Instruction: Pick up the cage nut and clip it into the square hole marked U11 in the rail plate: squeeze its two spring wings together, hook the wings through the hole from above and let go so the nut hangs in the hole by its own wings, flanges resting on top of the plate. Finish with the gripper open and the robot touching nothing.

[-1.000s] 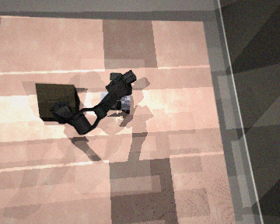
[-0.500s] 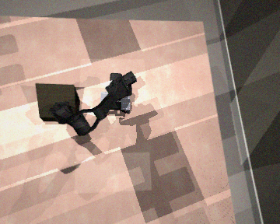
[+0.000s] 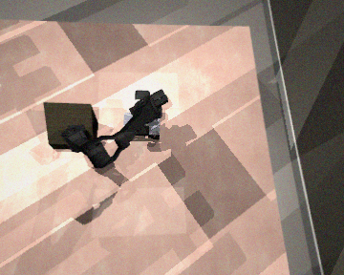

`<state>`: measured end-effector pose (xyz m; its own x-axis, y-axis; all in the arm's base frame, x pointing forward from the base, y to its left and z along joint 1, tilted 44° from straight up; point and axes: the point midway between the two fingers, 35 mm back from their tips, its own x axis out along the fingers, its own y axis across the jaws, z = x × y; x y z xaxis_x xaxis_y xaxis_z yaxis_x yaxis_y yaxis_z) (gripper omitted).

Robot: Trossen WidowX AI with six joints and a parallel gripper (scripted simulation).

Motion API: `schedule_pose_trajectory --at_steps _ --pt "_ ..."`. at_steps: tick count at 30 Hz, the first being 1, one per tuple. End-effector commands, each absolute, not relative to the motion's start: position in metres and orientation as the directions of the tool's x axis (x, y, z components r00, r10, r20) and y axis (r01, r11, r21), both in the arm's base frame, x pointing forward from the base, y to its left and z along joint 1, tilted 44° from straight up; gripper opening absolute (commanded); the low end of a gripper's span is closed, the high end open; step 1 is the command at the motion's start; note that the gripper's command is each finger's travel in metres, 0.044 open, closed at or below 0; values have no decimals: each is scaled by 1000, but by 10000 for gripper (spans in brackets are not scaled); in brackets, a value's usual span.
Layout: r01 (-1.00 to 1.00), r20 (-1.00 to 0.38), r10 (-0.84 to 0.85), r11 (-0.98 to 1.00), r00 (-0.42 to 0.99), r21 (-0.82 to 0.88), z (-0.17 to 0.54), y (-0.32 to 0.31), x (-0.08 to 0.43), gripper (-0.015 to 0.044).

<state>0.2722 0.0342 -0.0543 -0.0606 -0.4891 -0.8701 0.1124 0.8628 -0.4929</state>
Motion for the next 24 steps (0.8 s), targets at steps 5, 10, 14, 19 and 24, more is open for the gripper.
schedule_pose_trajectory --at_steps 5,10,14,19,24 --pt "109 -875 -480 868 -60 -484 -54 35 272 32" --pt "110 -880 -472 873 -59 -476 -54 35 272 32" --pt "110 -883 -466 876 -59 -470 -54 34 272 32" --pt "110 -886 -460 879 -58 -464 -54 34 272 32" --pt "111 -891 -451 884 -57 -455 -54 33 272 32"
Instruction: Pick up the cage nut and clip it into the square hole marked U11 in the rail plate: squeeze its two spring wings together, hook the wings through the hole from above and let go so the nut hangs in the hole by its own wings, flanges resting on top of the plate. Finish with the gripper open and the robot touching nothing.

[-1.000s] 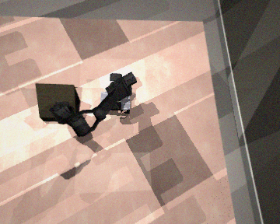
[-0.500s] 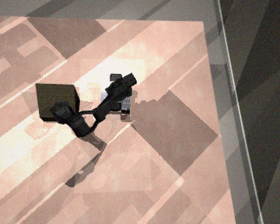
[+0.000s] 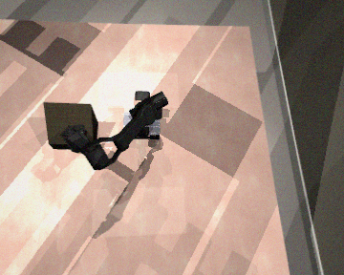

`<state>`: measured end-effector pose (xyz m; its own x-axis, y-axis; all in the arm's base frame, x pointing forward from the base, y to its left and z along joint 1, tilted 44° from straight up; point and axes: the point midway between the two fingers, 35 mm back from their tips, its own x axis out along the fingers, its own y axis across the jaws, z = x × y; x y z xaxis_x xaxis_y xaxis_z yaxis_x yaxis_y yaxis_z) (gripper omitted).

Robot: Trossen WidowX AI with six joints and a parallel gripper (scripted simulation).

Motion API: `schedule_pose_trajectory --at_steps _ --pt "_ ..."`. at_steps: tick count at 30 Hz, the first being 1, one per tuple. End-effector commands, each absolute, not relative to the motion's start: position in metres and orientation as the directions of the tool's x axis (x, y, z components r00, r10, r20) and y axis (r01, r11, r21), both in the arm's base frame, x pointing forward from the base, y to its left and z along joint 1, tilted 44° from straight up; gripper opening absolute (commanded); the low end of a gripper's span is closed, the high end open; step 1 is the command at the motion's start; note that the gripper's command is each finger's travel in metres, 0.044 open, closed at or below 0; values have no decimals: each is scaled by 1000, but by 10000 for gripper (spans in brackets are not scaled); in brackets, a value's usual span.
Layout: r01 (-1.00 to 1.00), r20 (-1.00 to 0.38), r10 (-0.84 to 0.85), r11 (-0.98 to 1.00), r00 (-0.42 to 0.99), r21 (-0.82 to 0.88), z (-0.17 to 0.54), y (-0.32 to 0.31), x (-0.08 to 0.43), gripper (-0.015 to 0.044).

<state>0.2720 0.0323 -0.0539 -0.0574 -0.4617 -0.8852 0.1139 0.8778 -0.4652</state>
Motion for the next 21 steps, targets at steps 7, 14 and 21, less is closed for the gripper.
schedule_pose_trajectory --at_steps 7,14,21 --pt "111 -898 -437 891 -55 -440 -53 32 272 32" --pt "112 -902 -427 896 -54 -431 -53 32 272 32" --pt "112 -908 -416 901 -52 -420 -53 31 272 32"
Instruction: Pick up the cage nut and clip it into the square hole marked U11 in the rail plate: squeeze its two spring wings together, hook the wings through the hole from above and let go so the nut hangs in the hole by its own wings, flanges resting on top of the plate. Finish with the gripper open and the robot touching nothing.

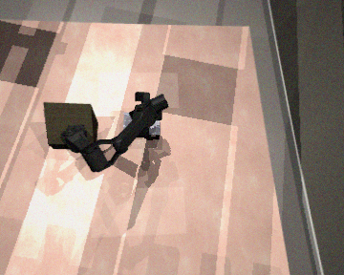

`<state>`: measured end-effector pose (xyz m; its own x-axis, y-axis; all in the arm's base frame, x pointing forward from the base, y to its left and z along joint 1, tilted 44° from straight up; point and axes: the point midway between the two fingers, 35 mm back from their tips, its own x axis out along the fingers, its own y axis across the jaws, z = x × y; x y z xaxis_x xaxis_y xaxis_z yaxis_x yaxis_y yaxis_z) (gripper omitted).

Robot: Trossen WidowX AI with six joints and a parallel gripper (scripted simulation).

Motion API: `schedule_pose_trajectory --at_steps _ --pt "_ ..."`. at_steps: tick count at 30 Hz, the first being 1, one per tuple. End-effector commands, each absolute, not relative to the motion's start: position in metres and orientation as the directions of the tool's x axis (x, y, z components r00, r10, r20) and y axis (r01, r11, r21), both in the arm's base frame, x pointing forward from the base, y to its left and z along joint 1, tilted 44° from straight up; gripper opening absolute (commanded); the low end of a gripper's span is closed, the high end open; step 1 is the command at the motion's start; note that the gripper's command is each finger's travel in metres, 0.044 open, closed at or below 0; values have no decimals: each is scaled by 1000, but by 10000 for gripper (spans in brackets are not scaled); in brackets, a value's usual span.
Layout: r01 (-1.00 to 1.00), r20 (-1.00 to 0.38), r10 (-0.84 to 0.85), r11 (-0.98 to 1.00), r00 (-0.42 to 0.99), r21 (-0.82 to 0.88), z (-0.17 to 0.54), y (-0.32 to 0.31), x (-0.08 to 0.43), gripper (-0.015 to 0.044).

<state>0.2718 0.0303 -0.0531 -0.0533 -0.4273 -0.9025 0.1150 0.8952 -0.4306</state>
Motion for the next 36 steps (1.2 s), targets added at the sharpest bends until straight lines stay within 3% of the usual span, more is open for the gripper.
schedule_pose_trajectory --at_steps 1,36 --pt "112 -909 -414 902 -52 -418 -53 31 272 32" --pt "114 -933 -358 926 -45 -361 -52 27 271 32"
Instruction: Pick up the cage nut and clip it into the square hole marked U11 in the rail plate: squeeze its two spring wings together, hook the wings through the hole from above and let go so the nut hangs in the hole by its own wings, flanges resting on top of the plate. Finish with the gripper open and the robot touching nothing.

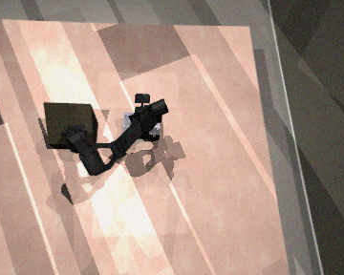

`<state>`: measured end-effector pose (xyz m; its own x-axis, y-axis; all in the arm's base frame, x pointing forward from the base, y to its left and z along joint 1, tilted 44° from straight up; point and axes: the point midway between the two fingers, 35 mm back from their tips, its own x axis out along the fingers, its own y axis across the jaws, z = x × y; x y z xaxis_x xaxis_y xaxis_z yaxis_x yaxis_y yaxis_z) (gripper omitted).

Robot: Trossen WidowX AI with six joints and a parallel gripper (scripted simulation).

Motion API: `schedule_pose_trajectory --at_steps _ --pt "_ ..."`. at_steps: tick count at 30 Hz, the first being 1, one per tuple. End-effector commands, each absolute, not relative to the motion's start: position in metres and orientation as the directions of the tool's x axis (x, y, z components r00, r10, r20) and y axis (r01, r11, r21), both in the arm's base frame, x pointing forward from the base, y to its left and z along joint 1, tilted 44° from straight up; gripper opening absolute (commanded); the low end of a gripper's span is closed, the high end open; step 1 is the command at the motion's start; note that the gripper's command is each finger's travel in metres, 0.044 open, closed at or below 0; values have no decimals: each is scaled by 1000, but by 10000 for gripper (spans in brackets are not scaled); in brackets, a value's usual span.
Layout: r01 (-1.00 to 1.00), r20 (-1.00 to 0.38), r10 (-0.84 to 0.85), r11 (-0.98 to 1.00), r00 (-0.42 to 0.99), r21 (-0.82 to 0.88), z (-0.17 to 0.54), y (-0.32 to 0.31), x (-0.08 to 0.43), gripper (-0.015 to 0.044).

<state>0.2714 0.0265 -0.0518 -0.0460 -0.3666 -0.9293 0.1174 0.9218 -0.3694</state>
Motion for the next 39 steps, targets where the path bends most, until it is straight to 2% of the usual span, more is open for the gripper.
schedule_pose_trajectory --at_steps 1,39 --pt "114 -933 -357 926 -45 -360 -52 27 271 32" --pt "115 -950 -310 943 -40 -312 -50 22 271 32"
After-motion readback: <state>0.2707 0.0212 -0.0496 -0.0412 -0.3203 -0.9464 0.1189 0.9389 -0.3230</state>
